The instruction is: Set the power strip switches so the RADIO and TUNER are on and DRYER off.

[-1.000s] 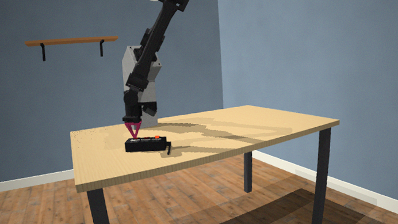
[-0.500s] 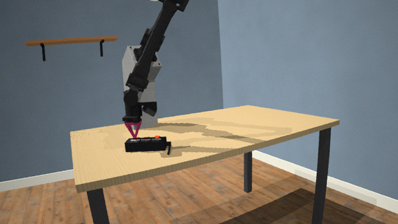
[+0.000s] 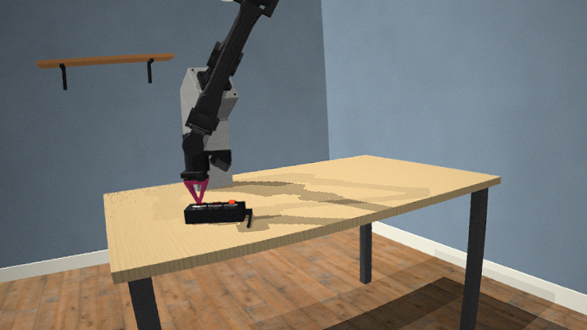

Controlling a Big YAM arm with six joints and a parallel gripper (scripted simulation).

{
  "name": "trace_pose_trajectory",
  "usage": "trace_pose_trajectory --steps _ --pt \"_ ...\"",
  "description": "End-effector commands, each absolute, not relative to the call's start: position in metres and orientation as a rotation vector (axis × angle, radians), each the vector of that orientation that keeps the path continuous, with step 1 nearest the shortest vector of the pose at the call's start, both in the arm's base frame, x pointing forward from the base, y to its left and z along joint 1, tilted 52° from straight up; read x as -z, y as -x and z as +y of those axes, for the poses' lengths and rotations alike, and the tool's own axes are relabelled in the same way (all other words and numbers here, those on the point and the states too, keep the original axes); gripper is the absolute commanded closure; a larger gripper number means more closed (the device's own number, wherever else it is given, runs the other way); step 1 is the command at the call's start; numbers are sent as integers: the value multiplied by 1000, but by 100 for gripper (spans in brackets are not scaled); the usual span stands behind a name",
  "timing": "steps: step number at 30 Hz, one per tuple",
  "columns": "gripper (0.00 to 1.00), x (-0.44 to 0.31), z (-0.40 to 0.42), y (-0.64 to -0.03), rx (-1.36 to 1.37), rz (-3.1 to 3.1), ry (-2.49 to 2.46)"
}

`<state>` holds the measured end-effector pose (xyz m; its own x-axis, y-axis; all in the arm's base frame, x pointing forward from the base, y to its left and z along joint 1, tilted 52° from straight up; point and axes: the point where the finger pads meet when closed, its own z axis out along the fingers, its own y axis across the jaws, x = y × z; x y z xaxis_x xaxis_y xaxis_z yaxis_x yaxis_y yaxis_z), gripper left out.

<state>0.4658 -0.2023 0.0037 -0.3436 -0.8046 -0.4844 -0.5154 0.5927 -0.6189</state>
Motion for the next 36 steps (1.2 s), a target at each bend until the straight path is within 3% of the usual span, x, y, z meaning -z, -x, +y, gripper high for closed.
trace_pose_trajectory --steps 1,21,36 --pt "100 -3 -201 -478 467 2007 1046" --pt "100 -4 -201 -477 467 2006 1048" --pt "100 -29 -210 -437 480 2020 1040"
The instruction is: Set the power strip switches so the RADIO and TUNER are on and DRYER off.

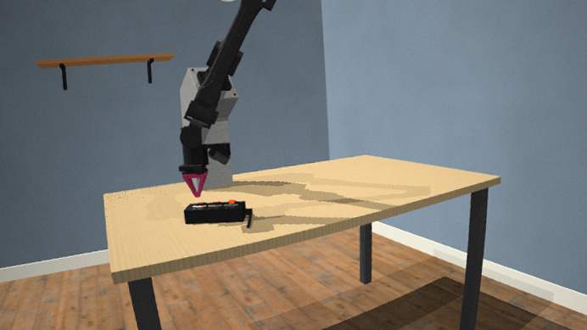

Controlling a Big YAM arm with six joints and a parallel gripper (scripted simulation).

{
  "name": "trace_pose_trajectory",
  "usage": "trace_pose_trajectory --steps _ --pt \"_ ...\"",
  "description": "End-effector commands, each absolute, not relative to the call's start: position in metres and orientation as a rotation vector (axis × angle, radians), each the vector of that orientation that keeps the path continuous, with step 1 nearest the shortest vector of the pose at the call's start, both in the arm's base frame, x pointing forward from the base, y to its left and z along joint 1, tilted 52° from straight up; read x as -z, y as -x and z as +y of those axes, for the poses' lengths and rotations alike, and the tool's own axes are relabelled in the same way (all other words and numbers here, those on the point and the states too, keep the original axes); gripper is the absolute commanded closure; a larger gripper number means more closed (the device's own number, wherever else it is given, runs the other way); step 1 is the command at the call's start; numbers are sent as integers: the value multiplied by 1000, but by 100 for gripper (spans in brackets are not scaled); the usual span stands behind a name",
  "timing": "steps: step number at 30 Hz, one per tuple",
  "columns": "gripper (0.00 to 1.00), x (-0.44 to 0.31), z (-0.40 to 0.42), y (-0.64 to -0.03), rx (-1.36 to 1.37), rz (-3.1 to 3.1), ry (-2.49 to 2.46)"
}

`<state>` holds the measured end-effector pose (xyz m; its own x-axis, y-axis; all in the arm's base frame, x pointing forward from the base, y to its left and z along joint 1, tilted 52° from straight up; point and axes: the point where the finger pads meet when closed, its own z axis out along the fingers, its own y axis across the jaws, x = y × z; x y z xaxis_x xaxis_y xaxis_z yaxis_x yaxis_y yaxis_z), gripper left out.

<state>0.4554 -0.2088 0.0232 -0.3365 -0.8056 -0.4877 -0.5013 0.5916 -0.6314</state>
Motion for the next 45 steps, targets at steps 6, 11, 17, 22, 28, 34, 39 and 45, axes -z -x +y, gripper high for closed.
trace_pose_trajectory --steps 6,11,17,22,28,34,39,45 --pt "100 -34 -205 -433 476 2014 1050" --pt "100 -32 -203 -433 469 2014 1056" --pt "100 -32 -203 -433 469 2014 1056" --pt "100 -32 -203 -433 469 2015 1055" --pt "100 -33 -203 -433 462 2021 1040" --pt "100 -36 -205 -432 408 2065 917" --pt "100 -38 -210 -429 259 2163 583" --pt "100 -44 -207 -430 122 2199 331"
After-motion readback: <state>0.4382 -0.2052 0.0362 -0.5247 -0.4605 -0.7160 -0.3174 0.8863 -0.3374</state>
